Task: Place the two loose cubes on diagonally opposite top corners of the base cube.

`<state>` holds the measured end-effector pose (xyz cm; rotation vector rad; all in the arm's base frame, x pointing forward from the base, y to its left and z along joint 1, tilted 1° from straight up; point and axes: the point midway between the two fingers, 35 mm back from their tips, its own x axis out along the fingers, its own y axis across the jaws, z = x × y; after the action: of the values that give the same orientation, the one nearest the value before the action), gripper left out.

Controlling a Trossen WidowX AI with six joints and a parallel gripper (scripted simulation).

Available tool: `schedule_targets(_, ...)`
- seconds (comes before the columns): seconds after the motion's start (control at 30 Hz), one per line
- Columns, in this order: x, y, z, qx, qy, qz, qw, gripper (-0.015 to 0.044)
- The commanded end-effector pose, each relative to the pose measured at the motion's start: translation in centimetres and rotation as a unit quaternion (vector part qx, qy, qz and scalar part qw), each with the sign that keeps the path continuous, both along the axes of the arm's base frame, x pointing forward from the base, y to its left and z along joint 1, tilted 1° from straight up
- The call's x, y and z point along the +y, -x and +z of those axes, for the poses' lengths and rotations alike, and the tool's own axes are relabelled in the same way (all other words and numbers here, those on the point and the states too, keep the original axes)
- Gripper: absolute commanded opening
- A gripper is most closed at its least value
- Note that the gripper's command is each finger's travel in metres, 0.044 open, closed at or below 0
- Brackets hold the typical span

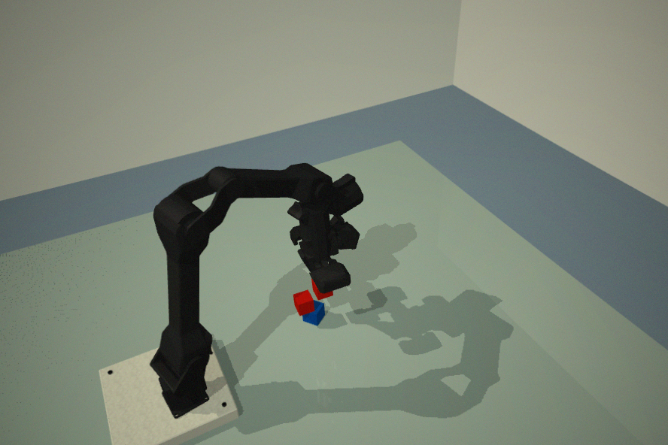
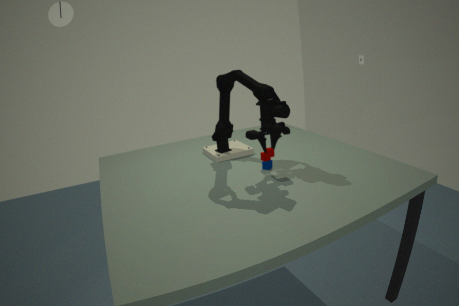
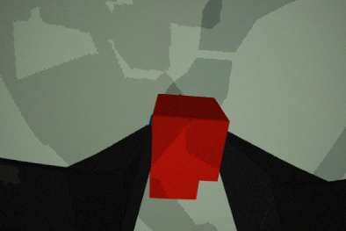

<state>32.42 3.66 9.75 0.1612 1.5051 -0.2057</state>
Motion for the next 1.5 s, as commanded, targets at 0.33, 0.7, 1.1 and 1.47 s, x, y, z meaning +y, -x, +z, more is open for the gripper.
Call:
schedule_targets(0.33, -0.1, 0.1, -2.7, 0.012, -0.009, -0.019, 1.0, 0.0105)
schedule_targets(0.7, -0.1, 0.1, -2.8, 0.012, -0.009, -0.019, 1.0, 0.0105)
schedule_targets(1.1, -0.1, 0.1, -2.8, 0.012, -0.009, -0.019, 1.0, 0.0105)
schedule_targets(1.47, -0.1, 0.1, -2.8, 0.012, -0.009, -0.019, 1.0, 0.0205)
